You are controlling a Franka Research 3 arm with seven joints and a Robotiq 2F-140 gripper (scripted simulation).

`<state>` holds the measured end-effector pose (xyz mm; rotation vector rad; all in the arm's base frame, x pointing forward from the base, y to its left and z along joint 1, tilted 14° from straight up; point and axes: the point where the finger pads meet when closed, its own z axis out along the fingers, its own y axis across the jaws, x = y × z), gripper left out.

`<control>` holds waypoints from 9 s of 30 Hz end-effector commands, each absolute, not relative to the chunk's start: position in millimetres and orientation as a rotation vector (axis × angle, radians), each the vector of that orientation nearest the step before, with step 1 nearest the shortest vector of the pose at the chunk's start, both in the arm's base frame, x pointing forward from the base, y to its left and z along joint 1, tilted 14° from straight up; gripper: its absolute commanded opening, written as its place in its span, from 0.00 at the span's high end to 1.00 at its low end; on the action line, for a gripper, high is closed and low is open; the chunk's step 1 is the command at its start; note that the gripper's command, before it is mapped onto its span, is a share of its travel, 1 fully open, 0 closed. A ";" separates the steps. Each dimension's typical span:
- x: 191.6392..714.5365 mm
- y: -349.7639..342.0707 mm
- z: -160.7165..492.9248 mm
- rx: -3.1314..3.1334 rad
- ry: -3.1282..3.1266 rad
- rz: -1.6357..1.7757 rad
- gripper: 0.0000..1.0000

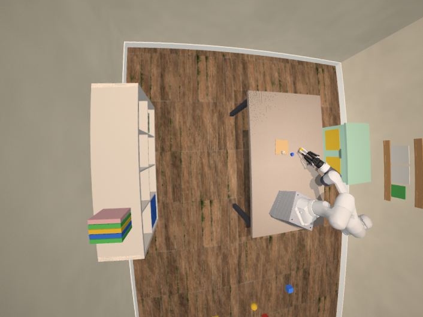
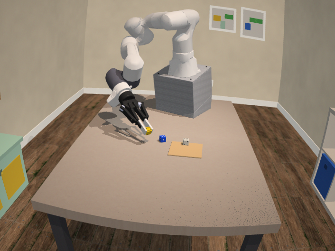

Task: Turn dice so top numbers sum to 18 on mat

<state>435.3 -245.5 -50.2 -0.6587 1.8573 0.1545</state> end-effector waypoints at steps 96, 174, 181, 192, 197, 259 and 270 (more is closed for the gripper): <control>443.9 -248.8 -95.2 -0.688 1.846 0.146 0.87; 443.9 -248.8 -95.2 -0.688 1.846 0.146 0.75; 443.3 -249.1 -94.9 -0.688 1.846 0.146 0.75; 423.7 -259.1 -85.7 -0.688 1.846 0.146 0.75; 409.2 -266.4 -78.9 -0.688 1.846 0.146 0.75; 408.1 -245.9 -0.8 -0.757 2.230 0.008 0.75; 415.0 -239.0 6.1 -0.784 2.386 -0.054 0.75</control>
